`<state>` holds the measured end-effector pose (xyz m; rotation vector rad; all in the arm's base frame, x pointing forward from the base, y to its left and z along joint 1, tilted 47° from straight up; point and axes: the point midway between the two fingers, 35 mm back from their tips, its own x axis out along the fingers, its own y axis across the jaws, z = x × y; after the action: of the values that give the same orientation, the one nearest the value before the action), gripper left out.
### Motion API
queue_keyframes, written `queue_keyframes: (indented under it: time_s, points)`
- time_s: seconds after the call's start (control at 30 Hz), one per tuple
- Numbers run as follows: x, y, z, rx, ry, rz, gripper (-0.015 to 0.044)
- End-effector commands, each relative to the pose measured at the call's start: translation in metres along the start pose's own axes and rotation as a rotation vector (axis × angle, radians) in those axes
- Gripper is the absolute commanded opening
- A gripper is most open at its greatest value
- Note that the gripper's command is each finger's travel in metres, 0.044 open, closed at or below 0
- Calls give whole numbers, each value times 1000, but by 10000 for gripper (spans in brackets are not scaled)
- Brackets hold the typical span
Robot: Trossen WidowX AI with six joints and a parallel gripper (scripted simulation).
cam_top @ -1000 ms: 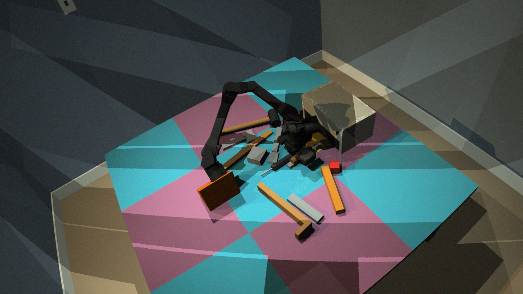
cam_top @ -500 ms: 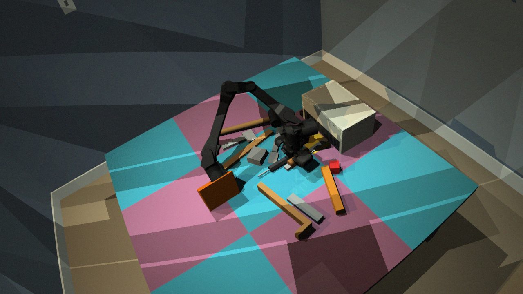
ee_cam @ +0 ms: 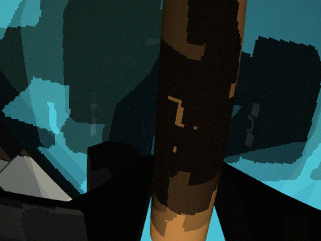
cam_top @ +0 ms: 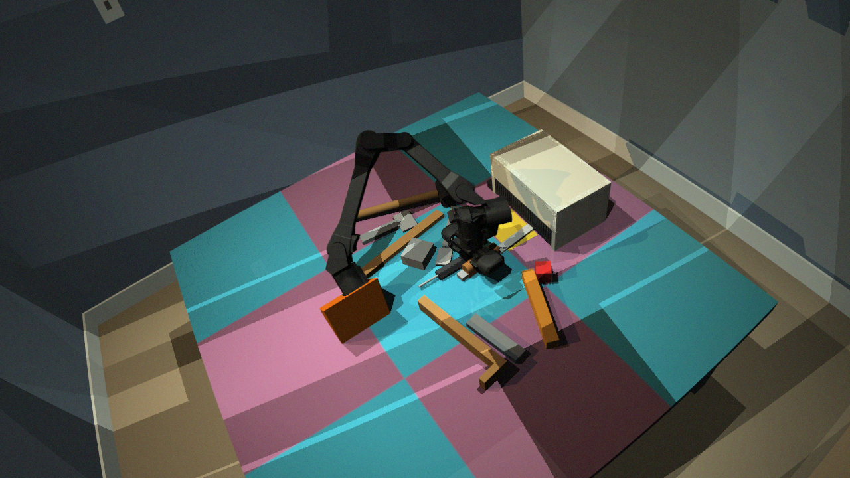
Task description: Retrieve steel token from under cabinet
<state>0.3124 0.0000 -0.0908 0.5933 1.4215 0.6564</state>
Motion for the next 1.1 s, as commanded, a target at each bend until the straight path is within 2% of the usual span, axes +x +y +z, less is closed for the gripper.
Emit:
queue_keyframes:
  time_s: [0.0, 1.07]
  points:
    - [1, 0, -7, 0, 5, 0, 0]
    - [1, -1, -46, 1, 6, -1, 0]
